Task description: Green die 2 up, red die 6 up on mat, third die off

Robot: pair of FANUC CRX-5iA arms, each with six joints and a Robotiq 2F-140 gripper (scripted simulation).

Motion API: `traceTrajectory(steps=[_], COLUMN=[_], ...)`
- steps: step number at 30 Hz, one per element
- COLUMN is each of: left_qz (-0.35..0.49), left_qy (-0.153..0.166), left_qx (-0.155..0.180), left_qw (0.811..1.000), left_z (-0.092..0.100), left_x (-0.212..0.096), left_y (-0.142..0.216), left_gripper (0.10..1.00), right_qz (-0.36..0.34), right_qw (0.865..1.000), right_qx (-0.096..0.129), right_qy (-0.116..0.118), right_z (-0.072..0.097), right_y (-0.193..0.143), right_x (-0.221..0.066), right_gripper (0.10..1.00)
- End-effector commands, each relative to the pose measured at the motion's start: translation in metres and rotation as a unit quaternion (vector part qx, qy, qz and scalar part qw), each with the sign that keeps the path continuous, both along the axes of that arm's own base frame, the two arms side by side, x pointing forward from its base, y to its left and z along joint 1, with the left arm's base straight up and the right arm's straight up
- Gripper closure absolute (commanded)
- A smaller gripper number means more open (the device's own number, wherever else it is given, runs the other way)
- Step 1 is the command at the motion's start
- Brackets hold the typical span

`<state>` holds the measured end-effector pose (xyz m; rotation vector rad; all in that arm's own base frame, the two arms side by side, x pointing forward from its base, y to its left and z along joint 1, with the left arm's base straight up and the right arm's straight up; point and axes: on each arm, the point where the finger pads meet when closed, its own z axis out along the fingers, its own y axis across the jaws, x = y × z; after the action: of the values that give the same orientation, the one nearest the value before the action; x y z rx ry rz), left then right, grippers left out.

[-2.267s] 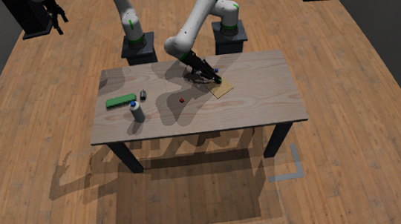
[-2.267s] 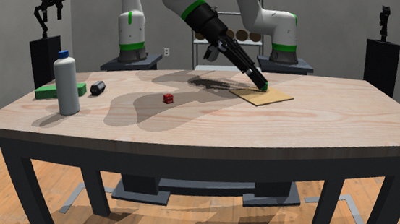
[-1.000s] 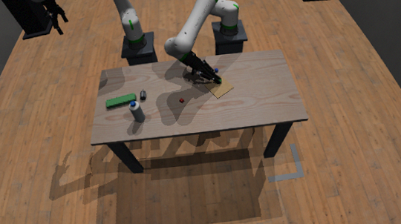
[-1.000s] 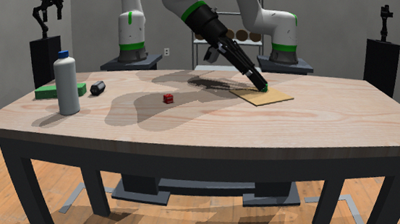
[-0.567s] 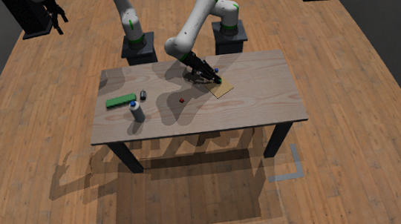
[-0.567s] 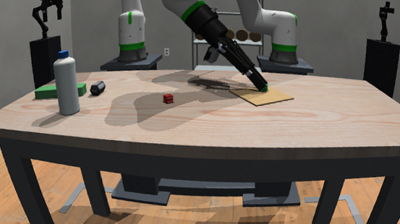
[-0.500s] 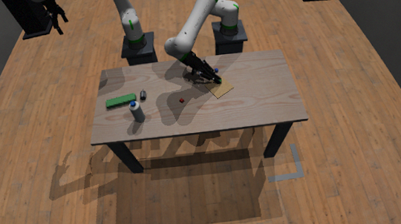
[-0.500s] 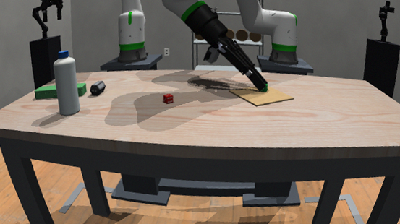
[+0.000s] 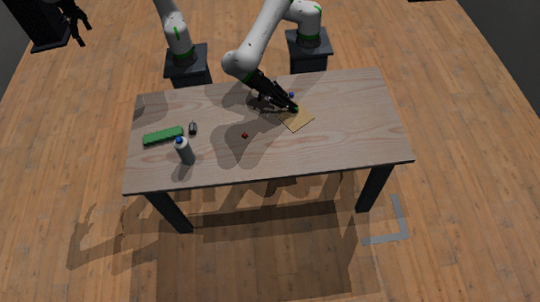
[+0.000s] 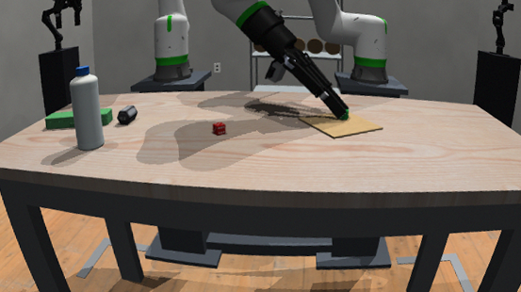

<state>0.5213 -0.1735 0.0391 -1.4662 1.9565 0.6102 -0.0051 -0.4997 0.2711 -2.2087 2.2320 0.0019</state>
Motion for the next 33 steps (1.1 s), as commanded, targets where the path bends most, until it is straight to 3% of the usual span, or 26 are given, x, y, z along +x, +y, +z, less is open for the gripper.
traceTrajectory(steps=[1, 13, 14, 33], left_qz=[0.000, 0.000, 0.000, 0.000], left_qy=[-0.001, -0.001, -0.001, -0.001], left_qx=[-0.001, -0.001, -0.001, -0.001], left_qw=[1.000, 1.000, 1.000, 1.000], left_z=[0.0010, 0.0010, 0.0010, 0.0013], left_x=[0.0004, 0.0004, 0.0004, 0.0004], left_y=[-0.0003, -0.0003, -0.0003, -0.0003], left_gripper=[0.871, 0.807, 0.699, 0.699], right_qz=[0.000, 0.000, 0.000, 0.000], right_qw=[1.000, 1.000, 1.000, 1.000], right_qx=[-0.001, -0.001, -0.001, -0.001], right_qy=[0.000, 0.000, 0.000, 0.000], right_z=[0.0009, 0.0009, 0.0009, 0.0009], right_y=[-0.0003, -0.0003, -0.0003, -0.0003], right_x=[-0.0002, -0.0002, -0.0002, -0.0002], right_gripper=[0.098, 0.098, 0.098, 0.098])
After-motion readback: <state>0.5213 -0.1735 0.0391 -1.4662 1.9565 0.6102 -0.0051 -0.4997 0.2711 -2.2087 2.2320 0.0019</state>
